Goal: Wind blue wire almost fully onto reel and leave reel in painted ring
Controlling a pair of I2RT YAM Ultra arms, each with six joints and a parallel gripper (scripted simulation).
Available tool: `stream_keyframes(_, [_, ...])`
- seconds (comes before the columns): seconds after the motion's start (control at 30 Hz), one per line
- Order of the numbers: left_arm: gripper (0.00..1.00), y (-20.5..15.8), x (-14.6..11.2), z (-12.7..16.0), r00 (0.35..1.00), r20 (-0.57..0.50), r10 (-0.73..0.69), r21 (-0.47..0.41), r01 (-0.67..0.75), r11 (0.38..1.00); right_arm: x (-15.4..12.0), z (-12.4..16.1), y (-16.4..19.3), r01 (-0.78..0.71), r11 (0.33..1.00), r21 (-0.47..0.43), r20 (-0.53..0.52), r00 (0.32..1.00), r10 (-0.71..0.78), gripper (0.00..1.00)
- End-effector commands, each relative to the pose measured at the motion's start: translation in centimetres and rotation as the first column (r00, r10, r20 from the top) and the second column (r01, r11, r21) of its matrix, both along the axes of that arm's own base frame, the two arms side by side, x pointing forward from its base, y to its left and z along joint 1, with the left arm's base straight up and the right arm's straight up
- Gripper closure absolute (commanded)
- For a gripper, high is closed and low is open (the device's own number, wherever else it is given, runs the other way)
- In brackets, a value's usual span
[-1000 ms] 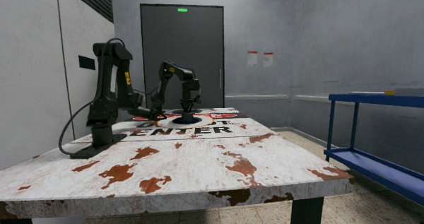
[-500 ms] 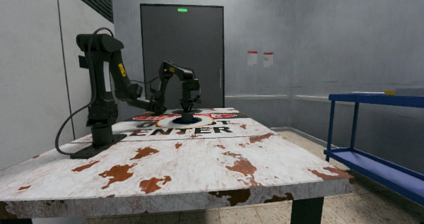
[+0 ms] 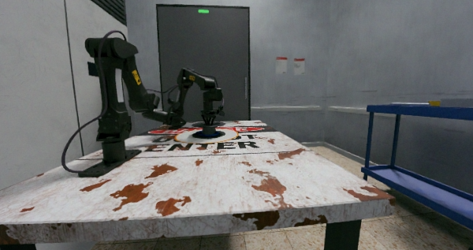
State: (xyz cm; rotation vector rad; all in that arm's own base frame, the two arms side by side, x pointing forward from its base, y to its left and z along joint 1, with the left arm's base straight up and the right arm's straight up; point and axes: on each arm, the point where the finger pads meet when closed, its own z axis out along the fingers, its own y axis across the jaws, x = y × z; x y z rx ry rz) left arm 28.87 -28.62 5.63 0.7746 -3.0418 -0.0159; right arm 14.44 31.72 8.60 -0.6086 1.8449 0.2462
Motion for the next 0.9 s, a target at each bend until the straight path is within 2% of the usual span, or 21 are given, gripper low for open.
stream_keyframes(0.0, [0.48, 0.0, -0.3, 0.7, 1.000, 0.005, -0.020, -0.009, 0.020, 1.000, 0.1, 0.9, 0.3, 0.017, 1.000, 0.014, 0.003, 1.000, -0.017, 0.75])
stream_keyframes(0.6, [0.48, 0.0, -0.3, 0.7, 1.000, 0.005, -0.020, -0.009, 0.020, 1.000, -0.1, 0.9, 0.4, 0.042, 0.999, 0.032, -0.037, 0.998, -0.041, 0.75])
stream_keyframes(0.87, [0.48, 0.0, -0.3, 0.7, 1.000, 0.005, -0.020, -0.009, 0.020, 1.000, -0.2, 1.9, 0.3, 0.144, 0.986, 0.088, -0.195, 0.973, -0.125, 0.75])
